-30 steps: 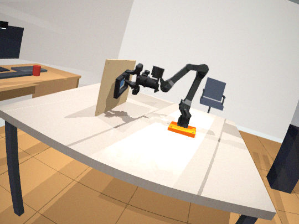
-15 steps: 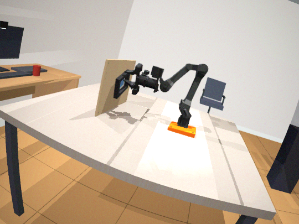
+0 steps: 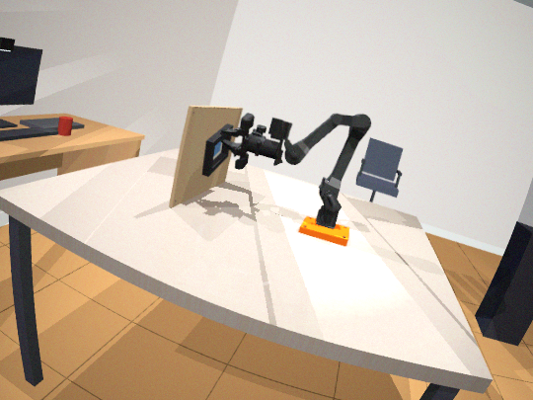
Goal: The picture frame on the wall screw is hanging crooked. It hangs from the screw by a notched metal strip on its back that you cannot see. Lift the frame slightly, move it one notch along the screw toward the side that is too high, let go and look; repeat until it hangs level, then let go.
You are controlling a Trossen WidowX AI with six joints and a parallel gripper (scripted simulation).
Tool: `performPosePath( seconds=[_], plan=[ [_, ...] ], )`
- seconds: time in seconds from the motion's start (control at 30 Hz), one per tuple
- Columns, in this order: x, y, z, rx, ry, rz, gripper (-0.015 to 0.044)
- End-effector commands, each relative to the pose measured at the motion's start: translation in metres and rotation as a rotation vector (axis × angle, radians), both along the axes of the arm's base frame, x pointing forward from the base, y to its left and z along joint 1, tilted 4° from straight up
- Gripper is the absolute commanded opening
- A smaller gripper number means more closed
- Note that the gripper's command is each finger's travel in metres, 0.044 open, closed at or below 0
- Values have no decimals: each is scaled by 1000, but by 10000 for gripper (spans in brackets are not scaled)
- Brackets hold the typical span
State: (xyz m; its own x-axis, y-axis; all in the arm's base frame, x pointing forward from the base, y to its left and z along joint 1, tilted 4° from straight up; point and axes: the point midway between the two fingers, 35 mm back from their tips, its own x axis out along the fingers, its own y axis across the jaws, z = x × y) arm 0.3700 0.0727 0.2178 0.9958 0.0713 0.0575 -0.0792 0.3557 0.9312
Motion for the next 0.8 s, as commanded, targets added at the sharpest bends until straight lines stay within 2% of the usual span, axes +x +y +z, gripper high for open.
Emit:
performPosePath(
  seconds=[0.0,0.2,0.27,0.77],
  plan=[
    [0,0,0,4,-1,2,70],
    [0,0,0,4,-1,2,30],
    [0,0,0,4,-1,2,0],
    [0,1,3,4,-1,2,0]
  ],
)
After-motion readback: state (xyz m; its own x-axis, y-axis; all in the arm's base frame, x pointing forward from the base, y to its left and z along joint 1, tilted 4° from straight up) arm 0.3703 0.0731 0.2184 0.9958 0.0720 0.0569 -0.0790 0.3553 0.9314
